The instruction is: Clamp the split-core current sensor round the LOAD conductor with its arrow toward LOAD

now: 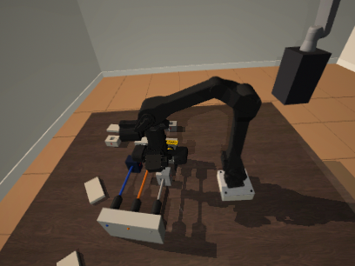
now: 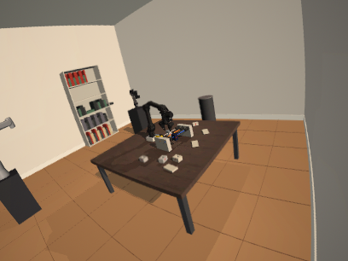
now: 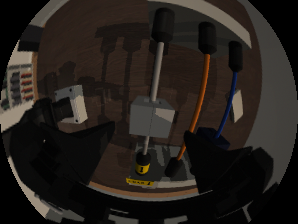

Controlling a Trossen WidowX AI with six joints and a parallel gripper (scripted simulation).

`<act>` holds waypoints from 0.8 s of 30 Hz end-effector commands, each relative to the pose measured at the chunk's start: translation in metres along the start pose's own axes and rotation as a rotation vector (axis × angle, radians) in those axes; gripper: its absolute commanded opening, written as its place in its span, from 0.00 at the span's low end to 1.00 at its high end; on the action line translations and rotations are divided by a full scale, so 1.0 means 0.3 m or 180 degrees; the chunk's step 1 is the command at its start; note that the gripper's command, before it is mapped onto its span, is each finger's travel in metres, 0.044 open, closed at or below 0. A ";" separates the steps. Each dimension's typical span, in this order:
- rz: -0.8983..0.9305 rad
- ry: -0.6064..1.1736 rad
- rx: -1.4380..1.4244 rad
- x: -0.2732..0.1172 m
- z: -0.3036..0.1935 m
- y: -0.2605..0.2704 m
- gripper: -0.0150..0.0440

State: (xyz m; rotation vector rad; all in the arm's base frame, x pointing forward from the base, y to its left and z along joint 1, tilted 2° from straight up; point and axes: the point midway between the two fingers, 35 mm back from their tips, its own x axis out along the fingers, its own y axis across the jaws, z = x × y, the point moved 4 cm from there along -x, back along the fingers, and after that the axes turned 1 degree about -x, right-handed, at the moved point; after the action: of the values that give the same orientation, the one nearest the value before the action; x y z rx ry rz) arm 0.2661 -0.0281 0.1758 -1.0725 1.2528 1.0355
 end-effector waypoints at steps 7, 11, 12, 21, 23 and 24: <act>-0.0067 -0.0004 -0.0001 -0.184 0.005 0.019 1.00; -0.0067 -0.0004 -0.0001 -0.184 0.005 0.019 1.00; -0.0067 -0.0004 -0.0001 -0.184 0.005 0.019 1.00; -0.0067 -0.0004 -0.0001 -0.184 0.005 0.019 1.00; -0.0067 -0.0004 -0.0001 -0.184 0.005 0.019 1.00; -0.0067 -0.0004 -0.0001 -0.184 0.005 0.019 1.00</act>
State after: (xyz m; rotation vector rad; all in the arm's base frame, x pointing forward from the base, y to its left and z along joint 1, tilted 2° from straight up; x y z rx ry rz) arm 0.2584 -0.0260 0.2305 -1.0863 1.2347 1.0226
